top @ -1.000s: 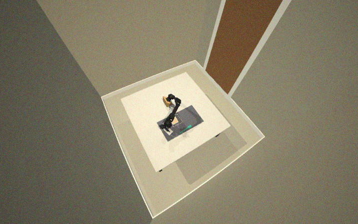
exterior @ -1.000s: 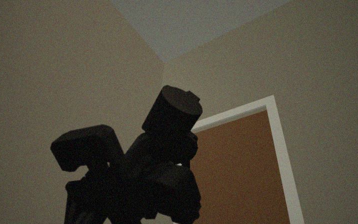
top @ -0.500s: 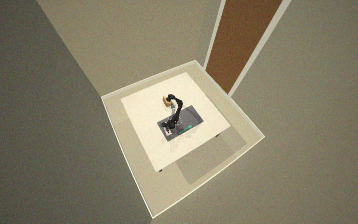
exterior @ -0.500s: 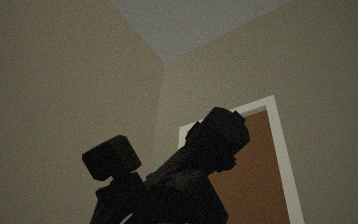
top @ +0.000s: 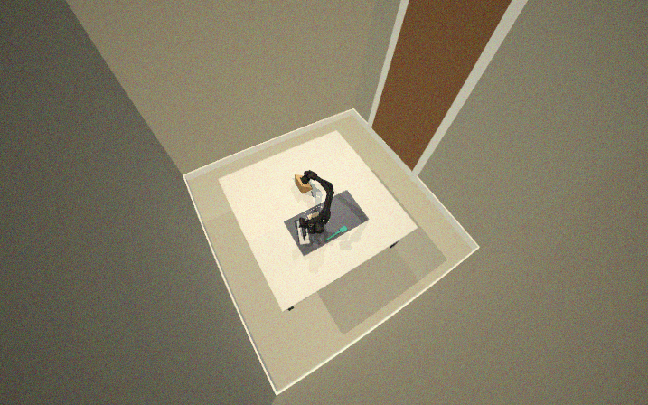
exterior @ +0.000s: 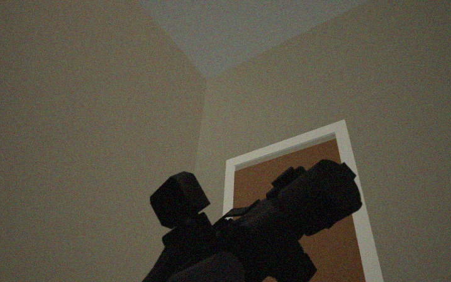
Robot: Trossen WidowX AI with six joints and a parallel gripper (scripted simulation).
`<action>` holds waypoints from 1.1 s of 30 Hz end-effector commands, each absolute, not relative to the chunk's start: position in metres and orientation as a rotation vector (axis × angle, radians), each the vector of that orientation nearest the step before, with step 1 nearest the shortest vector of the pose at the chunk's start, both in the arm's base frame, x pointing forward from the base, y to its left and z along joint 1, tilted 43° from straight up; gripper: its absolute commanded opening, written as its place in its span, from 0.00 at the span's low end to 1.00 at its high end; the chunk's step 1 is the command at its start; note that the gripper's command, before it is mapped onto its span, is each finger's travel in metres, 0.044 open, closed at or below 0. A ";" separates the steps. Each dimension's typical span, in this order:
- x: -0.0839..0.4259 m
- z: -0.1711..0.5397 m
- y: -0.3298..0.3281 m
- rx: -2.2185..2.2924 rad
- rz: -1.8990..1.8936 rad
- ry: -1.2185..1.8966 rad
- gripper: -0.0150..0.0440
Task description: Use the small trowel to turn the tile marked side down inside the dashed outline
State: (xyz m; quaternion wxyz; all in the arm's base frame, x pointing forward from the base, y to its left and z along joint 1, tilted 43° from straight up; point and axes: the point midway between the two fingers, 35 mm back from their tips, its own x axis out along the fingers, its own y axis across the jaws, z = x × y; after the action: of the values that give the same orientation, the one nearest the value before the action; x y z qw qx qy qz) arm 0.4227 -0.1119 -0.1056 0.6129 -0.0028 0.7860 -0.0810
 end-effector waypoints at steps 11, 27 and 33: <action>0.425 -0.105 -0.116 -0.006 -0.231 1.805 0.25; 0.423 -0.124 -0.099 -0.005 -0.230 1.805 0.25; 0.423 -0.128 -0.095 -0.004 -0.229 1.805 0.30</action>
State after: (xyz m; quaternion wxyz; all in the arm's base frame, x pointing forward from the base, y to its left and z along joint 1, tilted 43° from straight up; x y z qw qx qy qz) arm 0.4241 -0.0955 -0.1252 0.6140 -0.0059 0.7836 -0.0946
